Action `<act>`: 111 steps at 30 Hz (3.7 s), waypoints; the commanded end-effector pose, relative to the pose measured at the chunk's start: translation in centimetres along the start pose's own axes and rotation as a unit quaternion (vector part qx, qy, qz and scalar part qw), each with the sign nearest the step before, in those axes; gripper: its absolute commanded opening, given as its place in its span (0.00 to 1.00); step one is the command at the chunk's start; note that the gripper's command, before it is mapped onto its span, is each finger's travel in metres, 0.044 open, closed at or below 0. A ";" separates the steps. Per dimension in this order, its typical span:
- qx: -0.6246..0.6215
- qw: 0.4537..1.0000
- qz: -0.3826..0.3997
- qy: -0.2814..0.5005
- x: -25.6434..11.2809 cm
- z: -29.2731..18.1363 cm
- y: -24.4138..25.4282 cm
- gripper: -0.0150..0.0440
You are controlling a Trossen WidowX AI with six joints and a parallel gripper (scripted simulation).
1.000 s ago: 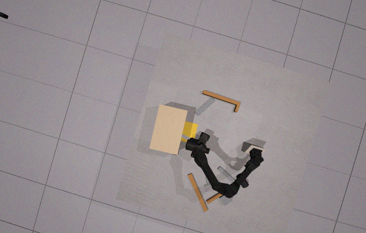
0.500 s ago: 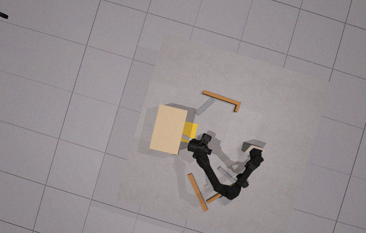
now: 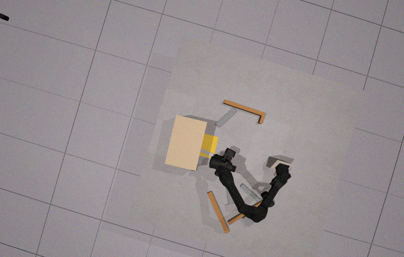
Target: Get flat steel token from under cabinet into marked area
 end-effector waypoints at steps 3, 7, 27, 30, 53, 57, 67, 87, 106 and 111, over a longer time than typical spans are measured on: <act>0.004 1.000 0.000 0.003 0.1 -1.0 0.3 0.25; 0.004 1.000 0.000 0.003 0.1 -1.4 0.4 0.25; 0.005 1.000 0.000 0.003 0.1 -3.4 1.0 0.25; 0.005 1.000 0.000 0.003 0.1 -3.7 1.0 0.25; 0.005 1.000 0.000 0.004 0.1 -6.2 1.8 0.25; 0.005 1.000 0.000 0.004 0.1 -6.6 1.9 0.25; 0.005 1.000 0.000 0.004 0.1 -7.8 2.3 0.25; 0.006 1.000 0.001 0.004 0.1 -10.1 3.0 0.25; 0.004 1.000 0.001 0.003 0.0 -11.4 3.6 0.25; 0.004 1.000 0.001 0.002 -0.1 -11.3 3.8 0.25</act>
Point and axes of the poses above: the point midway between the two fingers, 35 mm back from their tips, its own x axis out along the fingers, its own y axis across the jaws, z = x × y, the point moved 6 cm from there along -x, back along the fingers, and after that the axes turned 14 degrees about -x, right-handed, at the moved point
